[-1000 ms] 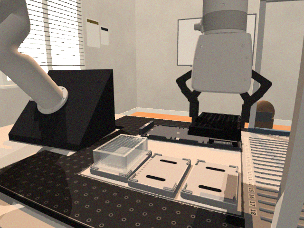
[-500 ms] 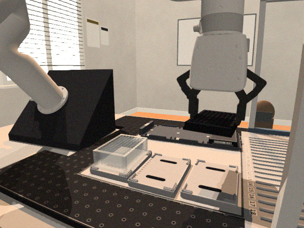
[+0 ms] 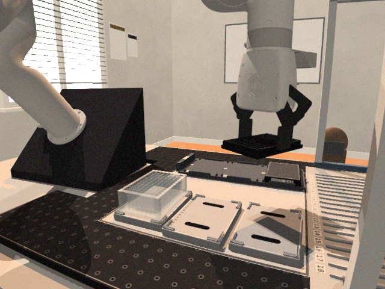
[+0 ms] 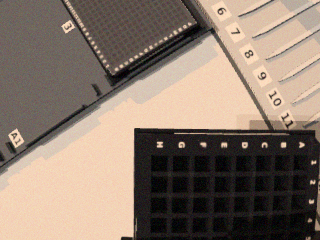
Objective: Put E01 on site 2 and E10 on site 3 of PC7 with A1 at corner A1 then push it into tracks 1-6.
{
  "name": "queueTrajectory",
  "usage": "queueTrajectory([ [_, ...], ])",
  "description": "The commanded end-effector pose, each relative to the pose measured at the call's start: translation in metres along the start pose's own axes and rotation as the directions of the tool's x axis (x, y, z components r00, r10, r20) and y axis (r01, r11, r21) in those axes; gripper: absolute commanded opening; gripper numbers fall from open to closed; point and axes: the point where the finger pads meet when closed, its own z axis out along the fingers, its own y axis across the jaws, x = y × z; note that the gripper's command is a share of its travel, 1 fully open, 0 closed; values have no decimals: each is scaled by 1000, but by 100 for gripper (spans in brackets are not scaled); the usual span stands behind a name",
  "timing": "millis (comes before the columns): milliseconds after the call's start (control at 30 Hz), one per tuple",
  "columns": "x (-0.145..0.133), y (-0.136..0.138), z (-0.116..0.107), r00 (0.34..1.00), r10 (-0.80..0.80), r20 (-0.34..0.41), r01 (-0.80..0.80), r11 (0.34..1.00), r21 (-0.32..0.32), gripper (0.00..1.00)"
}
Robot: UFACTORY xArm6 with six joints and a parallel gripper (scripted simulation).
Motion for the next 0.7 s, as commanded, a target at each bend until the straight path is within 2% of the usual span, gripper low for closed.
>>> queueTrajectory([
  [0,15,-17,-2,986,164,-4,-164,986,-13,0],
  [167,30,-37,-1,945,326,-6,-326,945,-12,0],
  [300,36,-45,-1,922,388,-6,-388,922,-11,0],
  [467,51,-65,-1,845,535,-8,-536,844,-10,0],
  [667,69,-89,-1,721,693,-10,-693,721,-8,0],
])
